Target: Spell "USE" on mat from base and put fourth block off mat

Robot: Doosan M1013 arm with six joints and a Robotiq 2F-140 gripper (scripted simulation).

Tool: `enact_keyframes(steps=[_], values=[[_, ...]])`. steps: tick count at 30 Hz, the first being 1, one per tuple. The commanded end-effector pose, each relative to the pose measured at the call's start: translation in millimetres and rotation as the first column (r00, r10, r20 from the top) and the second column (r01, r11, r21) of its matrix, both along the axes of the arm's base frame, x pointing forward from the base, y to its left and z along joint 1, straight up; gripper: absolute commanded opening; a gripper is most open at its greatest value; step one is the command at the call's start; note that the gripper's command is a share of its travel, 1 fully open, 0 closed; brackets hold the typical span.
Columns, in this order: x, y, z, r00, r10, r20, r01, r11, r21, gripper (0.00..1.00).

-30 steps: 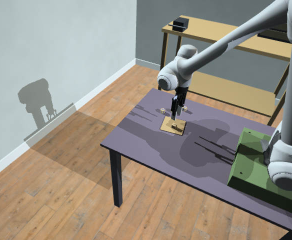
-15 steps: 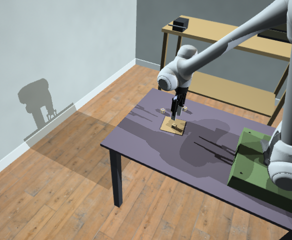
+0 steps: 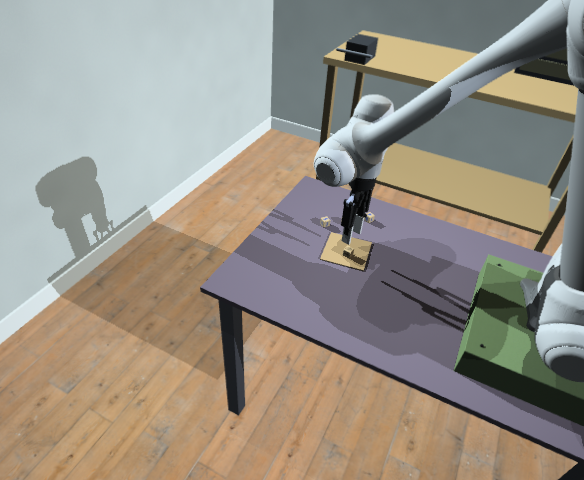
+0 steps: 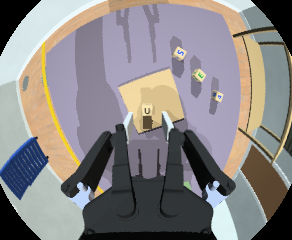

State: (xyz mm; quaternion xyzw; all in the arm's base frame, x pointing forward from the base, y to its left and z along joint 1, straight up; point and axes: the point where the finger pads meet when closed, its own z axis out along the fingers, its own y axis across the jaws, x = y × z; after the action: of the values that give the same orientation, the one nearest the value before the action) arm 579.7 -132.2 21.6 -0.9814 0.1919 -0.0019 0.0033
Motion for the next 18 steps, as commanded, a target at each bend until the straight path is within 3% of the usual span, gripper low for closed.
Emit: enact_keyframes(steps=[1,18], values=[[0.1,0.1,-3.6,1.000,0.000,0.000,0.000,1.000,0.000,0.37],[0.3,0.5,-26.8,1.000,0.000,0.000,0.000,1.000,0.000,0.37]])
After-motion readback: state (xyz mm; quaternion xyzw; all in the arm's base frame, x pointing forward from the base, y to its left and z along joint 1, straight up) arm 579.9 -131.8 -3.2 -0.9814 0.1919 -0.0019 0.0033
